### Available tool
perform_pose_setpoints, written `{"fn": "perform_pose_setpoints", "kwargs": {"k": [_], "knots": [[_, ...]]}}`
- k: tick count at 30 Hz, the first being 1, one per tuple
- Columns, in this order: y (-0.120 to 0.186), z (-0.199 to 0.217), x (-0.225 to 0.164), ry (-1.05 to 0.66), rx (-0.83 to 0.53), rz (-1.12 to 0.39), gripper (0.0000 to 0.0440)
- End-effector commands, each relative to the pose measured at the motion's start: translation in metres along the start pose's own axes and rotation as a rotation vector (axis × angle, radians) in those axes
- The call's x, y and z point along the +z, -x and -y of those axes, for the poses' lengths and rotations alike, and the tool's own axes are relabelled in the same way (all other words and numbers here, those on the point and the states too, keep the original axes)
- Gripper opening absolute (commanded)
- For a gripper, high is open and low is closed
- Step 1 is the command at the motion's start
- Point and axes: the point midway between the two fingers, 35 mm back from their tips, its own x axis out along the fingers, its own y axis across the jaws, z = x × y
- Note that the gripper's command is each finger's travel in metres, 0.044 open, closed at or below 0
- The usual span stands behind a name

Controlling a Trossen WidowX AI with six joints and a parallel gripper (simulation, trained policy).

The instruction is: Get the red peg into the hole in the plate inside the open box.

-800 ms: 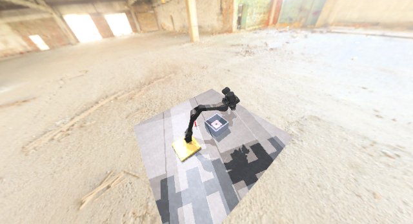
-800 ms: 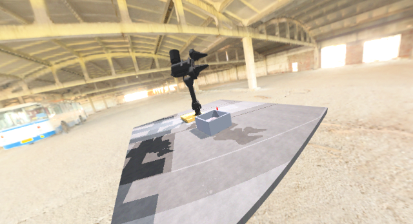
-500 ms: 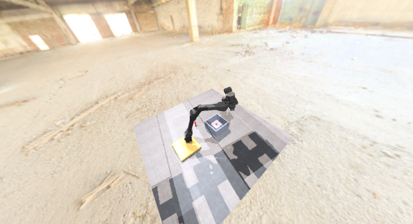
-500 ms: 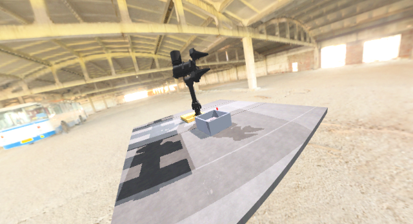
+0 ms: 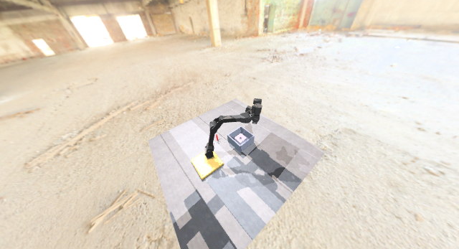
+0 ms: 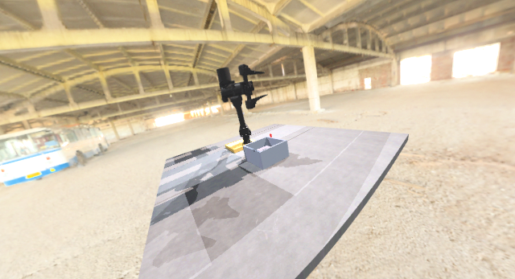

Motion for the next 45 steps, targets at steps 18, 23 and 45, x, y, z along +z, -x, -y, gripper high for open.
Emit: {"fn": "perform_pose_setpoints", "kwargs": {"k": [18,23,45], "knots": [[-0.020,-0.053,0.017,-0.673,0.131,-0.130,0.0440],[-0.024,-0.067,0.025,-0.837,0.168,-0.171,0.0440],[-0.033,-0.127,0.085,-1.531,0.353,-0.427,0.0440]]}}
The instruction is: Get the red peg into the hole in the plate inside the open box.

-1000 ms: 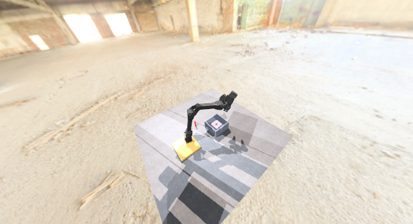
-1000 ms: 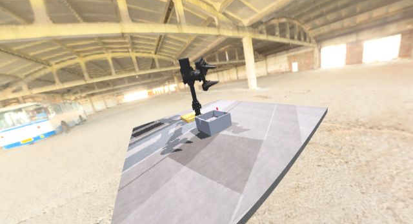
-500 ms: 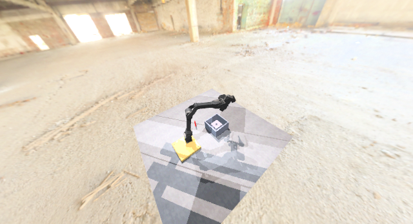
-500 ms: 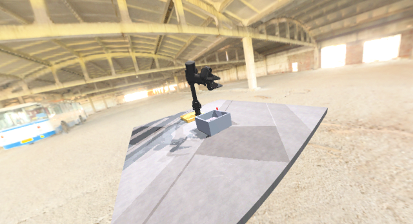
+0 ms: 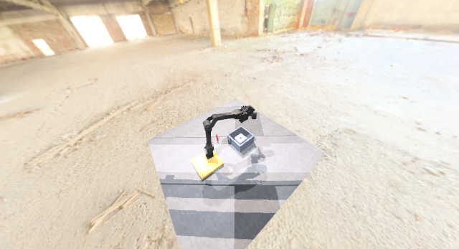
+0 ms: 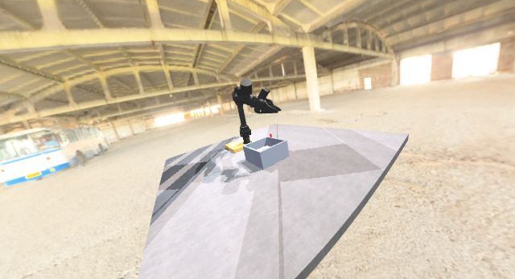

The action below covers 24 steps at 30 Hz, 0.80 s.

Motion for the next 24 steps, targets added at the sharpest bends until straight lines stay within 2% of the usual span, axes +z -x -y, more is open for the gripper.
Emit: {"fn": "perform_pose_setpoints", "kwargs": {"k": [1,13,24], "knots": [[-0.003,-0.011,-0.008,-0.094,0.012,-0.044,0.0440],[-0.011,-0.061,-0.034,-0.461,0.034,-0.236,0.0440],[-0.009,-0.113,-0.058,-0.777,-0.001,-0.443,0.0440]]}}
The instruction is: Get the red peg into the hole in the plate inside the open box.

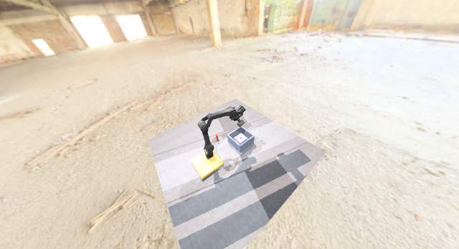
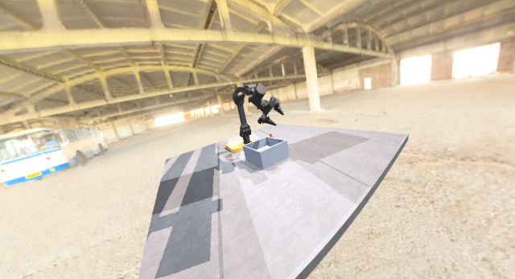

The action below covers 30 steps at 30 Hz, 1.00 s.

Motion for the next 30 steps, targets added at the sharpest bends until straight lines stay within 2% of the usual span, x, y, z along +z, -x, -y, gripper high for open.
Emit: {"fn": "perform_pose_setpoints", "kwargs": {"k": [1,15,30], "knots": [[-0.004,-0.005,-0.016,-0.086,-0.022,-0.054,0.0440],[-0.011,-0.032,-0.089,-0.469,-0.205,-0.277,0.0440],[-0.013,-0.048,-0.176,-0.813,-0.564,-0.394,0.0440]]}}
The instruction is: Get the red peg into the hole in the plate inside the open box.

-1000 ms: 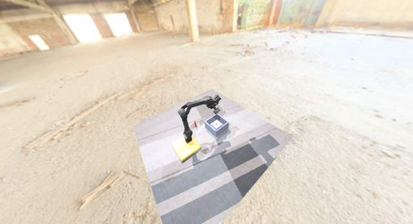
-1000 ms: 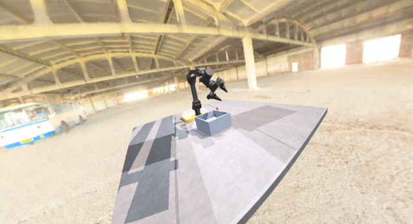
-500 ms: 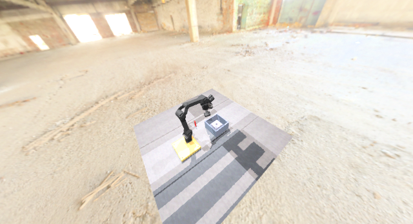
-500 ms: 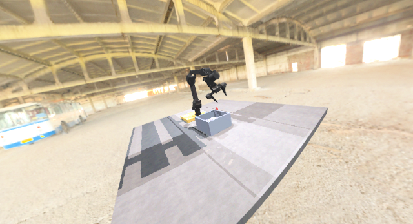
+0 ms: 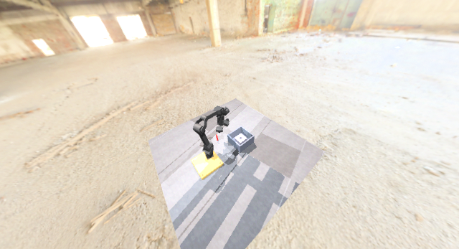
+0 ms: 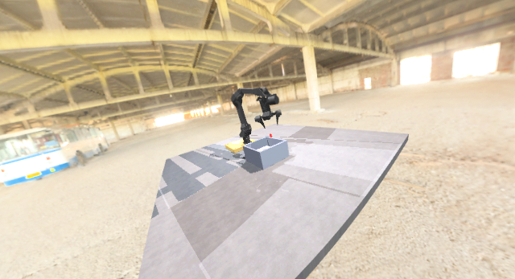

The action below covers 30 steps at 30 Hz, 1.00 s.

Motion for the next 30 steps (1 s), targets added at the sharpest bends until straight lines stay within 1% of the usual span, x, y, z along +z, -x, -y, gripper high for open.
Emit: {"fn": "perform_pose_setpoints", "kwargs": {"k": [1,6,11,24,26,27,30], "knots": [[-0.011,0.009,-0.012,-0.068,-0.069,0.005,0.0440],[-0.031,0.017,-0.027,-0.148,-0.145,0.034,0.0440],[-0.053,0.020,-0.035,-0.185,-0.179,0.074,0.0440],[-0.115,0.019,-0.033,-0.182,-0.165,0.174,0.0430],[-0.122,0.020,-0.031,-0.172,-0.165,0.182,0.0417],[-0.125,0.021,-0.031,-0.167,-0.168,0.184,0.0400],[-0.135,0.024,-0.030,-0.159,-0.182,0.183,0.0323]]}}
